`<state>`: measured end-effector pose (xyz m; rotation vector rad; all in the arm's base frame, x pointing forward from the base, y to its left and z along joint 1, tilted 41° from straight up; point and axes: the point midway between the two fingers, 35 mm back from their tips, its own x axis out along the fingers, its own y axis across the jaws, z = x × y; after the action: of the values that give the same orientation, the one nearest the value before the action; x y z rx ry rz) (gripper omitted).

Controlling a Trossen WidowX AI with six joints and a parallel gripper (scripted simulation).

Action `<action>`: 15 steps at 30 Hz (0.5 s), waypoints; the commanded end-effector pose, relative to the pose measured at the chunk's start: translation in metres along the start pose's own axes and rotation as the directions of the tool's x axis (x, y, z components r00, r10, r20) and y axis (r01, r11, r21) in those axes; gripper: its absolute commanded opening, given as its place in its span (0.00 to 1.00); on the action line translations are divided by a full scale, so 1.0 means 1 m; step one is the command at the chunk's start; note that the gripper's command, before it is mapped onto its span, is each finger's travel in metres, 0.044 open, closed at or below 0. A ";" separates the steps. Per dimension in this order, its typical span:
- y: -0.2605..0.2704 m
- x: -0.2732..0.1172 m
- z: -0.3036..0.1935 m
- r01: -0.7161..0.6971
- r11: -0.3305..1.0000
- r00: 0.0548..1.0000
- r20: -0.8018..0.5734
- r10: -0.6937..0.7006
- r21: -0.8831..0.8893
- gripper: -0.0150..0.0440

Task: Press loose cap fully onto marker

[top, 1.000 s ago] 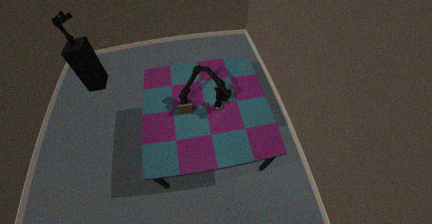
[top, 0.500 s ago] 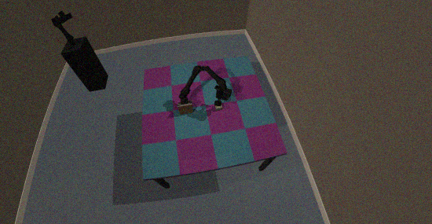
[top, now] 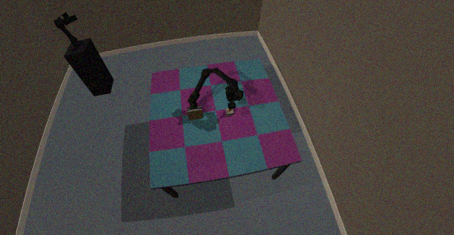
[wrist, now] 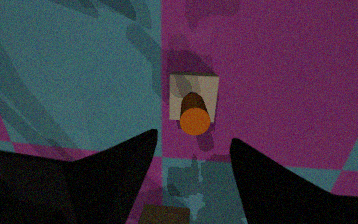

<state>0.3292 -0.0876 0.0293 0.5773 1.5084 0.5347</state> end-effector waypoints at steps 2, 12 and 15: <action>-0.001 0.001 -0.001 0.000 0.999 1.000 0.000 0.000 -0.047 0.47; -0.001 0.001 -0.001 0.000 0.999 1.000 0.000 0.000 -0.047 0.25; -0.001 0.001 -0.001 0.000 0.999 1.000 0.000 0.000 -0.047 0.25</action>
<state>0.3286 -0.0876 0.0283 0.5450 1.4931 0.5656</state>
